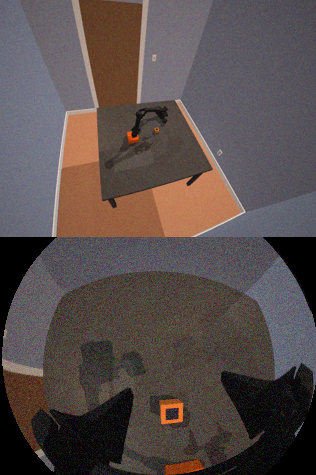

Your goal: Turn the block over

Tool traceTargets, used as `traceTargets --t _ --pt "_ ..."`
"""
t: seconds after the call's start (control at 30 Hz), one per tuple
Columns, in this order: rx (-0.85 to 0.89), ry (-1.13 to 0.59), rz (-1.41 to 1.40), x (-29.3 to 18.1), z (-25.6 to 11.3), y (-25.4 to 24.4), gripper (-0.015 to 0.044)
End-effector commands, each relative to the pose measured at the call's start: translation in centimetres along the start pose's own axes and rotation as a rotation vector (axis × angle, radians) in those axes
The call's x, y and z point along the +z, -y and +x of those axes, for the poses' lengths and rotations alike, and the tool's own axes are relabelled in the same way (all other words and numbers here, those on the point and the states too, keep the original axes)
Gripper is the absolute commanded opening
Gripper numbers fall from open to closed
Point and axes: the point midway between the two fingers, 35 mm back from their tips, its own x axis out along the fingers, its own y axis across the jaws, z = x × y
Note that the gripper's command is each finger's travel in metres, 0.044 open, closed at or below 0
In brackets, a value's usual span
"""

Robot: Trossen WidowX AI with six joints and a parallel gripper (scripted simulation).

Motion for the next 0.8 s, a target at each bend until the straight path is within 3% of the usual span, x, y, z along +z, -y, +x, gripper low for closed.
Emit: traceTargets --t 0.0,0.17,0.77 --pt "0.068 -0.231 0.068 -5.0 2.0 -0.1 0.0440" --pt "0.126 -0.456 0.150 -9.8 2.7 -0.4 0.0440" --pt "0.125 -0.456 0.149 -11.5 7.4 -0.7 0.0440"
